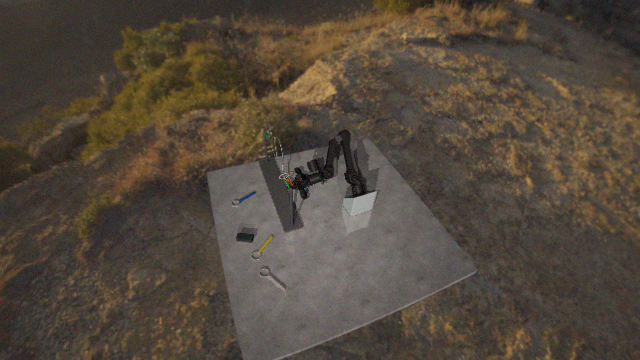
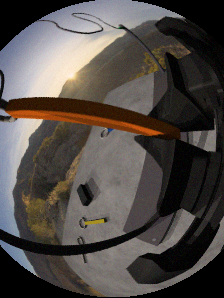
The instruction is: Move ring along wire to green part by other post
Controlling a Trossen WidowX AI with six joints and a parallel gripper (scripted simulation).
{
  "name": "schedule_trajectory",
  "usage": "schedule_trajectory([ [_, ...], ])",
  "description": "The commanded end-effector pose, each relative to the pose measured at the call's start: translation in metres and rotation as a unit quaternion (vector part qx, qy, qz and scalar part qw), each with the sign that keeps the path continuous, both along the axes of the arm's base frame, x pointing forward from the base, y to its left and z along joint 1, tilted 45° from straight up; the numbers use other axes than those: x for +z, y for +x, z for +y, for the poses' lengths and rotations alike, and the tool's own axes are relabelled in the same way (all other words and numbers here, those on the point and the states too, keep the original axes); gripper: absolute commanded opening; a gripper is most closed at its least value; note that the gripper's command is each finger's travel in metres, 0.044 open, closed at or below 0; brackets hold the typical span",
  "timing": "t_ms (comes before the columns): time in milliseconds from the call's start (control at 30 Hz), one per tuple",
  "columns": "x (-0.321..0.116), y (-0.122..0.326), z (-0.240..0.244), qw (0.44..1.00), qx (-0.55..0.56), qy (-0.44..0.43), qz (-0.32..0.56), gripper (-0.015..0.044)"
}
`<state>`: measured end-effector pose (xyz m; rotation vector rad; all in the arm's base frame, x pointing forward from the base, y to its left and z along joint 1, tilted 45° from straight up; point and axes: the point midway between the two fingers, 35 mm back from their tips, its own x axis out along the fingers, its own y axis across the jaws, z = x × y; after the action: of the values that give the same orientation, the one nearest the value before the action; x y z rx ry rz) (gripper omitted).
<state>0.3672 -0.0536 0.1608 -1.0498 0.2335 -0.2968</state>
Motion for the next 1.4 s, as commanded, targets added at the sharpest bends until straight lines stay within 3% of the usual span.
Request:
schedule_trajectory([
  [0,-0.014,-0.001,0.009,0.999,0.001,0.043,0.004,-0.015],
  [500,-0.039,-0.002,0.03,0.994,0.005,0.113,0.009,-0.015],
  [1367,-0.06,-0.002,0.051,0.992,0.007,0.125,0.009,-0.015],
])
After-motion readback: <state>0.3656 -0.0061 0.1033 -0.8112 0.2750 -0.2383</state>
